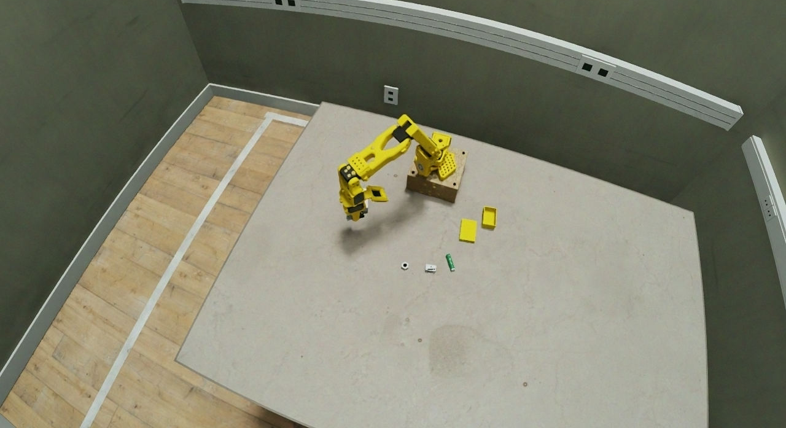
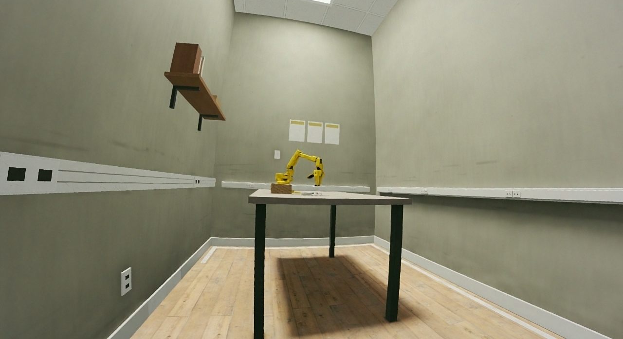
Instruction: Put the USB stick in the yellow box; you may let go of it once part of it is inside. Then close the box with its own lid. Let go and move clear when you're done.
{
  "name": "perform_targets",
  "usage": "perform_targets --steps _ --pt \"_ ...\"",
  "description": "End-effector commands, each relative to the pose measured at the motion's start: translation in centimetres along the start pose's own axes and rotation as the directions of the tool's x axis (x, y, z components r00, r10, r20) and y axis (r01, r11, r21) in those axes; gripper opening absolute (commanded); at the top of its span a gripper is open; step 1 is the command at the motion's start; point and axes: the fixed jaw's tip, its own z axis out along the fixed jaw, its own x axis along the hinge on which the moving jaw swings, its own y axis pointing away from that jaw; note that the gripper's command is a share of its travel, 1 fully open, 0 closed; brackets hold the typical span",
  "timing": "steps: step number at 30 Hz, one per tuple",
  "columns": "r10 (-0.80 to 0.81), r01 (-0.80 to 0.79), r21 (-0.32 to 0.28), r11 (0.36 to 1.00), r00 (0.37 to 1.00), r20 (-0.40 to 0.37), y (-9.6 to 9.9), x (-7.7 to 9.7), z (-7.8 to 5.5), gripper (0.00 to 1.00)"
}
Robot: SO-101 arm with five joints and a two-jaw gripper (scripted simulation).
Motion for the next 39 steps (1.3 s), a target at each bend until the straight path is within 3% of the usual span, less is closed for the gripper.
perform_targets --steps 1,20,39 --pt "0.003 -0.003 0.005 1.000 1.000 -0.013 0.0 0.0 -0.3 0.08" --pt "0.035 -0.035 0.005 0.999 0.999 -0.013 -0.6 -0.2 -0.3 0.08" --pt "0.169 -0.169 0.007 0.986 0.985 -0.012 -3.3 -1.6 -0.3 0.08"
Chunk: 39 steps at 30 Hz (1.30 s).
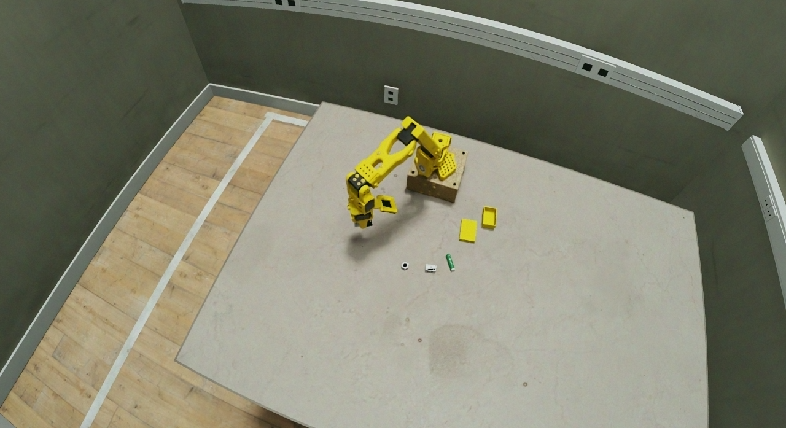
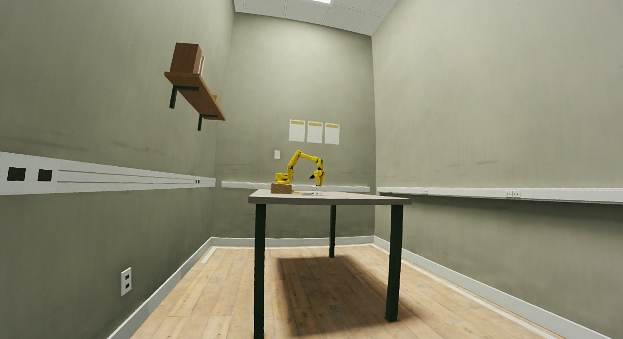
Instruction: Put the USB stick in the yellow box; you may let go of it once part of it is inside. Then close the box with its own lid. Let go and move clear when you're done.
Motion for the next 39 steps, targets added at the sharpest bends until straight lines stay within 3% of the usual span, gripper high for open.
perform_targets --steps 1,10,25,27,39 --pt "0.044 -0.044 0.012 0.999 0.999 -0.017 -0.9 -0.5 -0.3 0.08" --pt "0.140 -0.140 0.014 0.990 0.990 -0.016 -2.5 -1.9 -0.4 0.08" --pt "0.402 -0.401 0.019 0.916 0.916 -0.011 -6.3 -6.4 -0.4 0.08" --pt "0.402 -0.401 0.019 0.916 0.916 -0.011 -6.3 -6.4 -0.4 0.08" --pt "0.629 -0.629 0.021 0.777 0.777 -0.005 -8.9 -11.5 -0.4 0.08"
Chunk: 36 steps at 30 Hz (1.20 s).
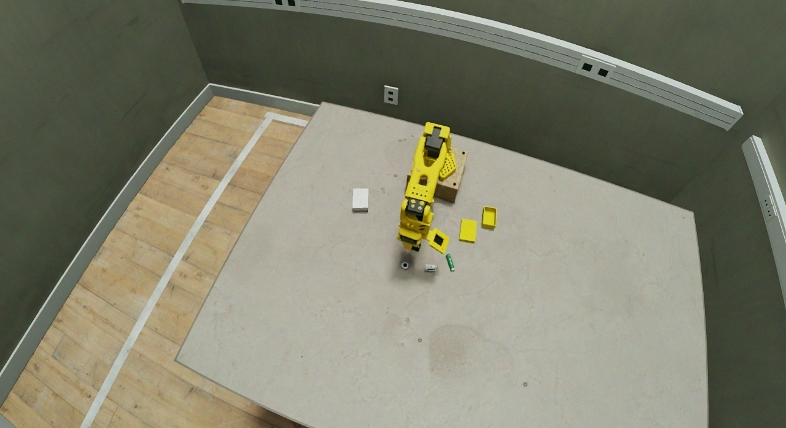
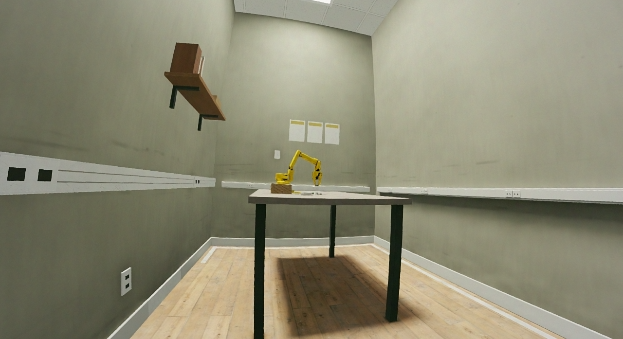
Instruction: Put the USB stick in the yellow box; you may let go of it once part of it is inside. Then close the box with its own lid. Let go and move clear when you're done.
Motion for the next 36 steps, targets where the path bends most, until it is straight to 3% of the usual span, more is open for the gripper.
perform_targets --steps 1,10,20,22,36 --pt "0.105 -0.105 0.030 0.994 0.994 0.007 0.2 -2.0 -0.3 0.08" --pt "0.270 -0.270 0.028 0.962 0.963 0.013 1.4 -5.2 -0.3 0.08" --pt "0.492 -0.493 0.023 0.870 0.870 0.020 3.7 -9.4 -0.3 0.08" --pt "0.492 -0.493 0.023 0.870 0.870 0.020 3.7 -9.4 -0.3 0.08" --pt "0.739 -0.740 0.015 0.673 0.673 0.027 7.9 -13.7 -0.2 0.08"
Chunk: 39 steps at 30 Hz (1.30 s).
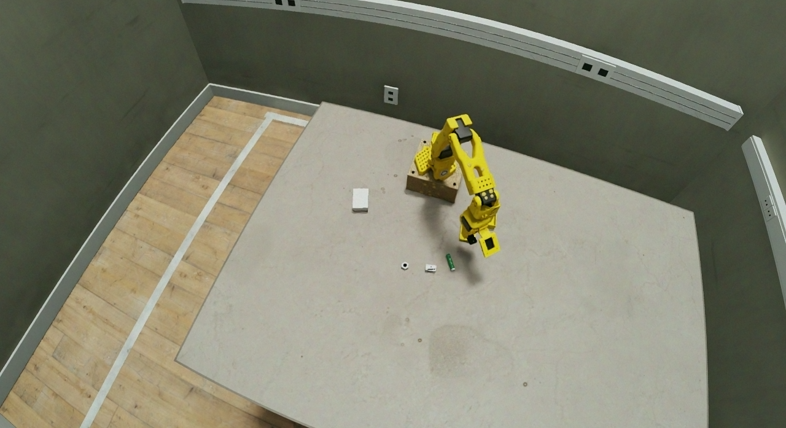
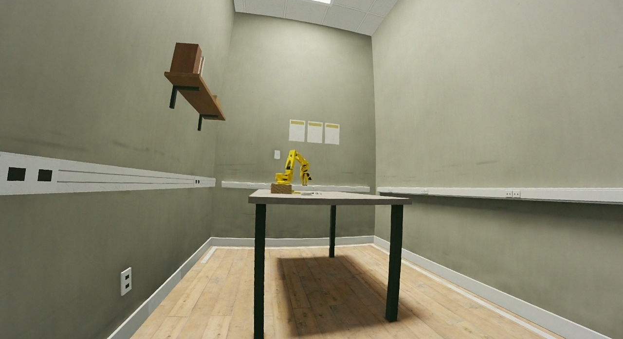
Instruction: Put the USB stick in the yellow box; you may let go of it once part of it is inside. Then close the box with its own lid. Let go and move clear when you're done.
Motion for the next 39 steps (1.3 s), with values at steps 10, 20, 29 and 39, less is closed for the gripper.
perform_targets --steps 10,20,29,39 --pt "0.235 -0.235 -0.007 0.972 0.972 0.028 4.0 0.4 -0.2 0.08" --pt "0.364 -0.364 -0.011 0.931 0.931 0.026 6.3 1.1 -0.2 0.08" --pt "0.473 -0.472 -0.015 0.881 0.881 0.025 8.1 1.9 -0.1 0.08" --pt "0.538 -0.538 -0.017 0.843 0.843 0.023 9.2 2.6 -0.1 0.08"
